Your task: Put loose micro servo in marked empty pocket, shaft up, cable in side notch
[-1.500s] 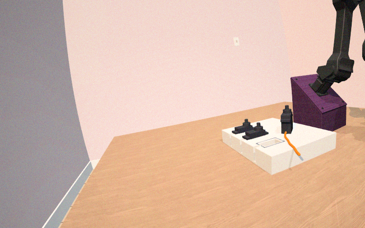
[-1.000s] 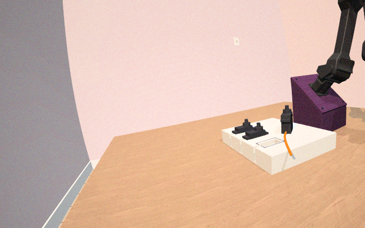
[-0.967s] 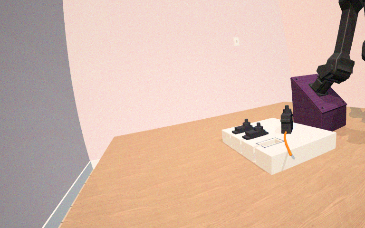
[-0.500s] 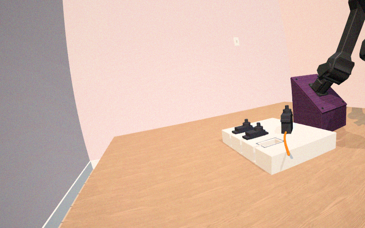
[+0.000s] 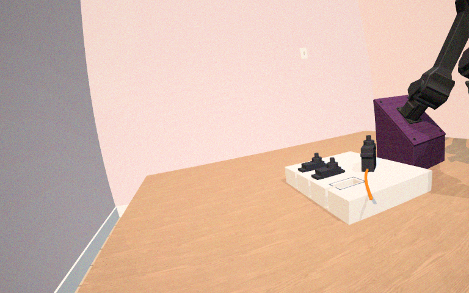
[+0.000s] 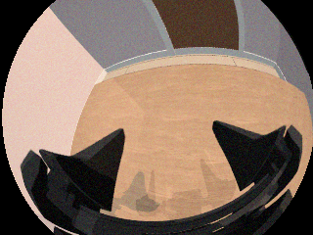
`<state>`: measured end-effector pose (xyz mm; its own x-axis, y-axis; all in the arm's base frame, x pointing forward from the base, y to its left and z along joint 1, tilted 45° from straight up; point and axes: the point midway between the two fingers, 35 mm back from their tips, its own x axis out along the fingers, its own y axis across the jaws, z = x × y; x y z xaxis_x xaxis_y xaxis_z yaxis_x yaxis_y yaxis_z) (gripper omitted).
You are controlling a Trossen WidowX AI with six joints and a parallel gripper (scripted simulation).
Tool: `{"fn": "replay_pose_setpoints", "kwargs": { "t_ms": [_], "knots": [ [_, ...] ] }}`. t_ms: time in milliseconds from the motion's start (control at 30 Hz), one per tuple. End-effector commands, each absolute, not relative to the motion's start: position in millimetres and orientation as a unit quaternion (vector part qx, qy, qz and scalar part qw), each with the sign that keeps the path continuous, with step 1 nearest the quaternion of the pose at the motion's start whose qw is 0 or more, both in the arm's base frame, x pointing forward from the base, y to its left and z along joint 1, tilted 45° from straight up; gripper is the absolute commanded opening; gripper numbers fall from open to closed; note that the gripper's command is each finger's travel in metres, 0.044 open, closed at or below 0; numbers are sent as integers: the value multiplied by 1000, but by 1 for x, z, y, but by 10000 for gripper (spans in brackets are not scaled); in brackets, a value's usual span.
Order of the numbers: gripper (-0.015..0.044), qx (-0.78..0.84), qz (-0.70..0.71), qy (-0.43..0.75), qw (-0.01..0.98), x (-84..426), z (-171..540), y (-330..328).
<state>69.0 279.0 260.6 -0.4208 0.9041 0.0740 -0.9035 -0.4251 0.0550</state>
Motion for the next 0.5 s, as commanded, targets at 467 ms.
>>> {"fn": "replay_pose_setpoints", "kwargs": {
  "t_ms": [467],
  "knots": [
    [440, 19, 731, 95, 675, 170, 212, 273]
  ]
}}
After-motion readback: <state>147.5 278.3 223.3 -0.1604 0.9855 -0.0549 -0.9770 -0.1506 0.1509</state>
